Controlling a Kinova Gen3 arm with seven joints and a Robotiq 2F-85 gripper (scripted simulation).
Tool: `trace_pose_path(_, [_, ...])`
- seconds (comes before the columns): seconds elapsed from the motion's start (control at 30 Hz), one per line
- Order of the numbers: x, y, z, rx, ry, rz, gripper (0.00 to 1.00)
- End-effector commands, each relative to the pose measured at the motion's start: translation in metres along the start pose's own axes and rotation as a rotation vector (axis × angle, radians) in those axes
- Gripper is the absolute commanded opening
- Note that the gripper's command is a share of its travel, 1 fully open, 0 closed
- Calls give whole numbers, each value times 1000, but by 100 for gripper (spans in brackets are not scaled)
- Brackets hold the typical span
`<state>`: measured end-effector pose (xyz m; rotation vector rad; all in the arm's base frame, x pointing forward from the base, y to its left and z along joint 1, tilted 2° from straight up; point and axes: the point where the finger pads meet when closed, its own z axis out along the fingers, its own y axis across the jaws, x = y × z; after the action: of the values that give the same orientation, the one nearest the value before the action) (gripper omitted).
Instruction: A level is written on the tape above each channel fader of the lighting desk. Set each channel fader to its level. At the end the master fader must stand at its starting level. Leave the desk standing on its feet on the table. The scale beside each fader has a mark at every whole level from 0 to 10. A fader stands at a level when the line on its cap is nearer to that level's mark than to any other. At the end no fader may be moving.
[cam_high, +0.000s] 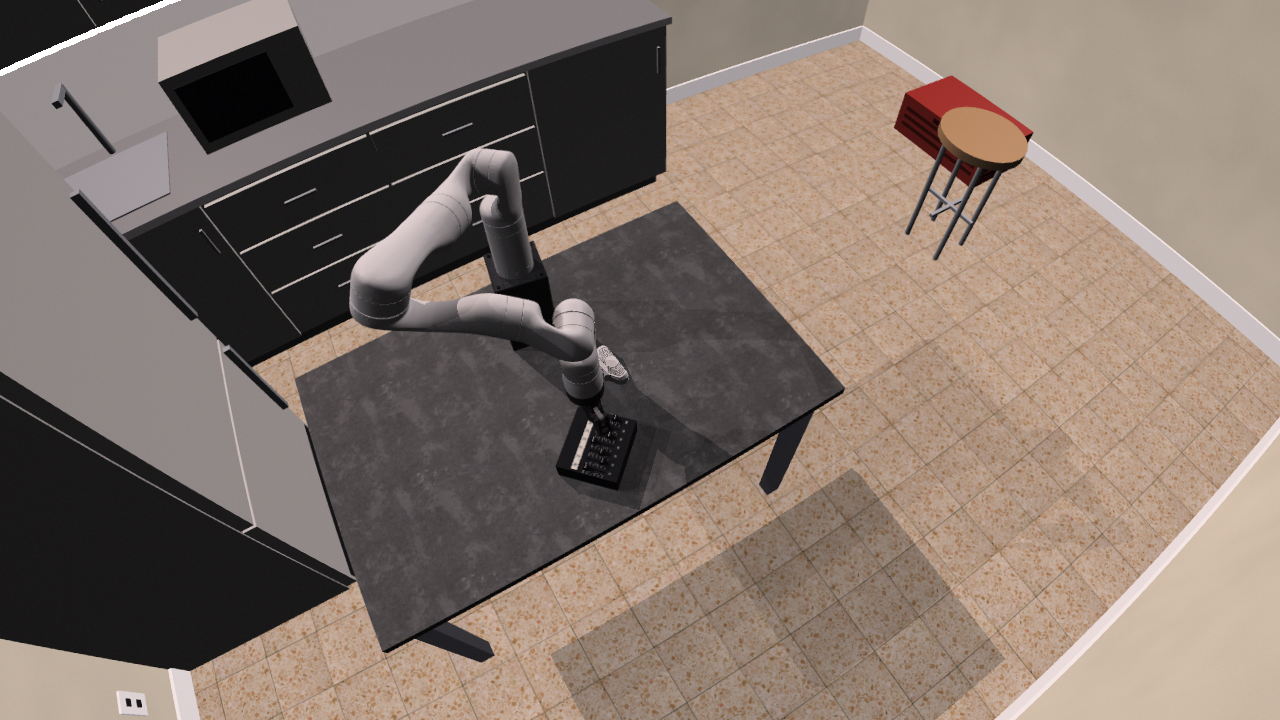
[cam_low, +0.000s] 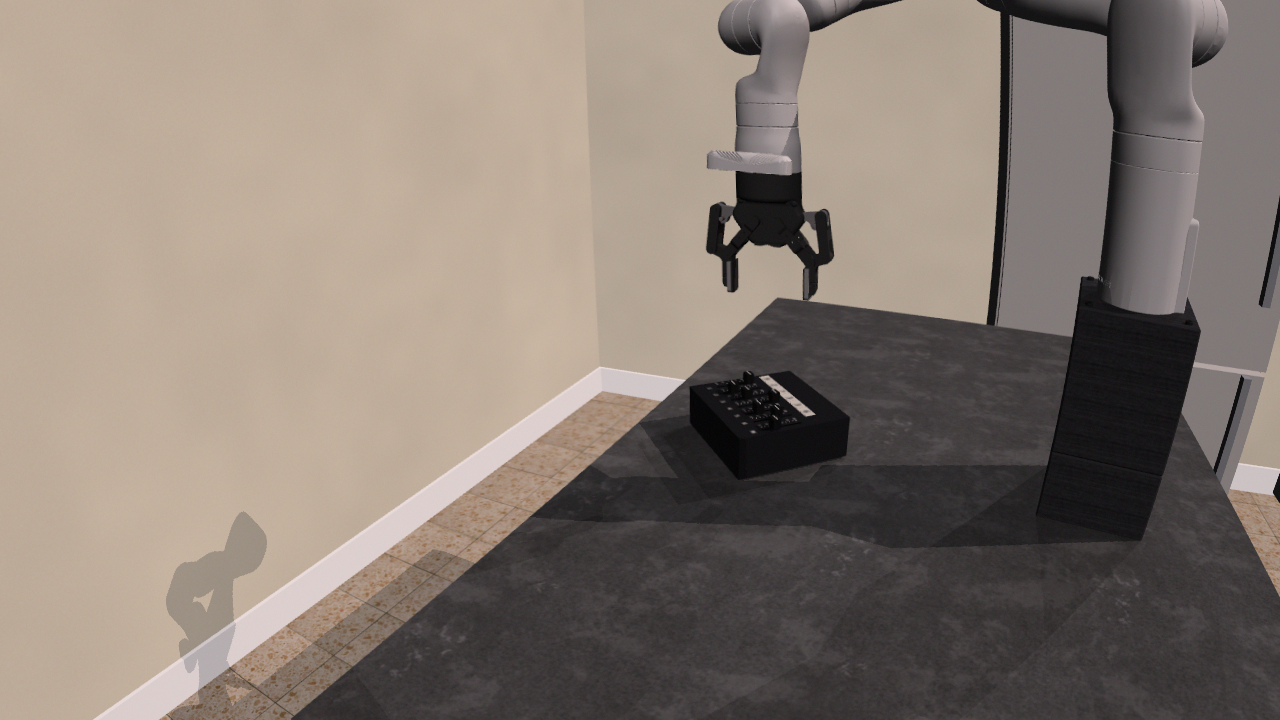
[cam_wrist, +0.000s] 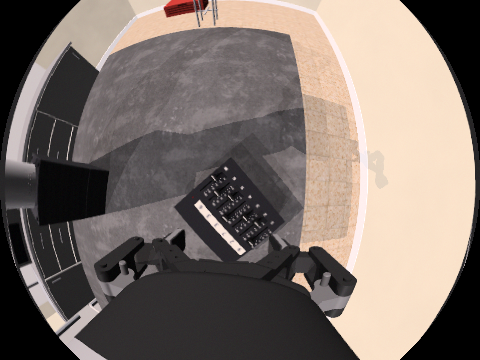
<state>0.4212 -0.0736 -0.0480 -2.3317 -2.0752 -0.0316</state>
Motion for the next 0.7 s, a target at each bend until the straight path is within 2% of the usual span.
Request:
trace_pose_path(0.0, [0,1,-1,-2,0,0,100])
trace_pose_path(0.4, [1,3,2,-2,1,34,100])
trace_pose_path(0.67, [4,14,20,-2,6,227,100])
